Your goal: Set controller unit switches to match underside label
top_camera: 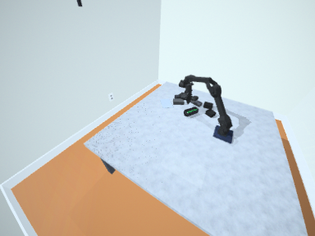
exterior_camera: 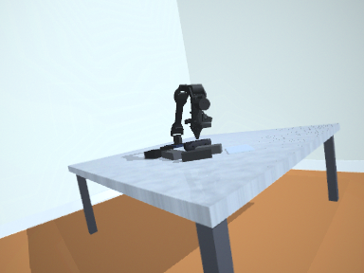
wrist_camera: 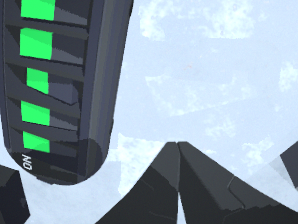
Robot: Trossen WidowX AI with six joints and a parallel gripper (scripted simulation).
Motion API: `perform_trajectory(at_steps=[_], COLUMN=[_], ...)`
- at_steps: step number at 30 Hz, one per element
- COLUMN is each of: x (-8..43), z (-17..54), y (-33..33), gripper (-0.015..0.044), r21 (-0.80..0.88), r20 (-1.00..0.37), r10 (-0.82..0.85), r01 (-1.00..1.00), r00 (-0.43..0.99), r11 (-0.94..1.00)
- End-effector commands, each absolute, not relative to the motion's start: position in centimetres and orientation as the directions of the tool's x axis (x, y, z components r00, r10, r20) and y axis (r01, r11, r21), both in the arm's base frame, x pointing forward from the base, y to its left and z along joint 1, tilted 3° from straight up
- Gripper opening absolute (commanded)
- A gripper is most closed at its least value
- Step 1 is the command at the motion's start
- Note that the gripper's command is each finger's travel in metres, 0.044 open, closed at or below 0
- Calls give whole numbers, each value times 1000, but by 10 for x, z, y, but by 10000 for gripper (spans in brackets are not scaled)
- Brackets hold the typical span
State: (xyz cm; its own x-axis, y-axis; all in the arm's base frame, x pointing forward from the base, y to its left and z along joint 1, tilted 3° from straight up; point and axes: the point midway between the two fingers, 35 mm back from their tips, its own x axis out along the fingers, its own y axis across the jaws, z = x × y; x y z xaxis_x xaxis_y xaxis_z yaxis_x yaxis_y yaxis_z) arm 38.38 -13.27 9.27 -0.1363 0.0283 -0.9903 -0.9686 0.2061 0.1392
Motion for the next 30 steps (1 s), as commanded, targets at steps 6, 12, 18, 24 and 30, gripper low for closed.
perform_trajectory(at_steps=[6,12,18,24,30], x=[371,358,342,323,302], z=[103,105,104,100,92], y=[-99,-79,-60,-43,-27], gripper=[0,0,0,0,0], r21=[27,-48,-123,-195,-262], r20=[-999,-998,-992,-981,-965], r10=[-25,-49,-67,-78,-81], r01=[-964,-952,-933,-907,-875], r00=[-35,35,106,178,251], r11=[264,301,337,372,408])
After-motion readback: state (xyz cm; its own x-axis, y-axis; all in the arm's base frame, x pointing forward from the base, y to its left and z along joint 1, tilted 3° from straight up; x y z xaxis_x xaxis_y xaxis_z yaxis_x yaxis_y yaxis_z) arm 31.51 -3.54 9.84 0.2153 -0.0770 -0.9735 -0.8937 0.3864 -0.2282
